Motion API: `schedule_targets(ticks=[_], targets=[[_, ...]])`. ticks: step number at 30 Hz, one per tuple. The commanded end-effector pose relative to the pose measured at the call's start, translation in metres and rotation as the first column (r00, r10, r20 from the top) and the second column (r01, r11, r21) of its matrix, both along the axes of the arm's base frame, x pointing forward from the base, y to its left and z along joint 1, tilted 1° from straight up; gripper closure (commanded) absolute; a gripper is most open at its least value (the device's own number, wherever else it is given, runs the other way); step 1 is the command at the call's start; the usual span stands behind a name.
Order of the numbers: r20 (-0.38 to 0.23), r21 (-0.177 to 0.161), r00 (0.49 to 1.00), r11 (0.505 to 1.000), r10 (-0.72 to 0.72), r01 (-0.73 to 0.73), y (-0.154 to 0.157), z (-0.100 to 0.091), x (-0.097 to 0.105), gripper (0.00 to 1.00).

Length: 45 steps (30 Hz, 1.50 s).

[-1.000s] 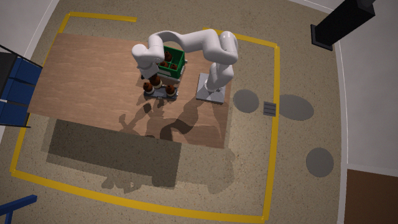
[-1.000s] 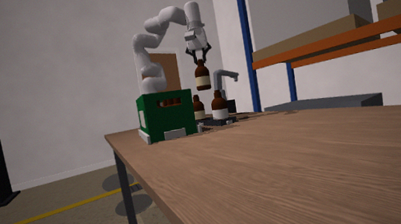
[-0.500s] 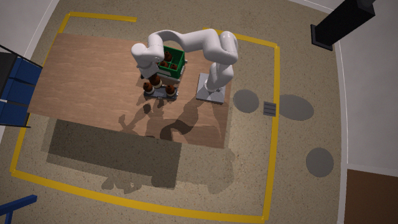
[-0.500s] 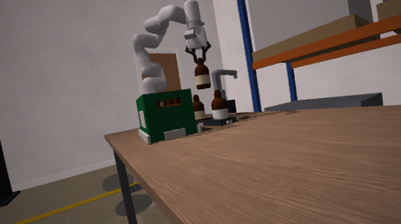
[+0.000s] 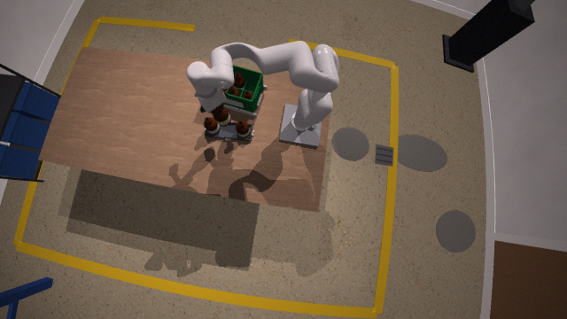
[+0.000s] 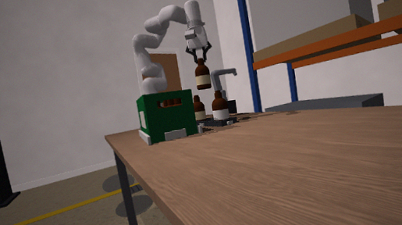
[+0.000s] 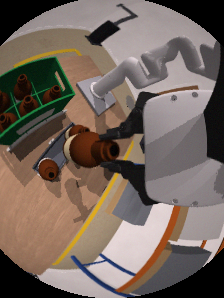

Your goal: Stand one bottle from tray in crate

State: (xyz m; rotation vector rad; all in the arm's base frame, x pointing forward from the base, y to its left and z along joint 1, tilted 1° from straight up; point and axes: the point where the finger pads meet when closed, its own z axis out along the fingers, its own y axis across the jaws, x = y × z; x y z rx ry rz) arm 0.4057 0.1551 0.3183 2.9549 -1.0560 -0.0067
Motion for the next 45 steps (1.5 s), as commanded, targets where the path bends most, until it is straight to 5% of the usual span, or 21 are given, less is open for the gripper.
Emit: schedule_targets(ticks=[1,45], targets=[[0.004,0.002,1.000,1.000,0.000,0.000,0.000,0.002,0.001,1.00],[0.004,0.002,1.000,1.000,0.000,0.000,-0.024,0.002,-0.007,1.00]])
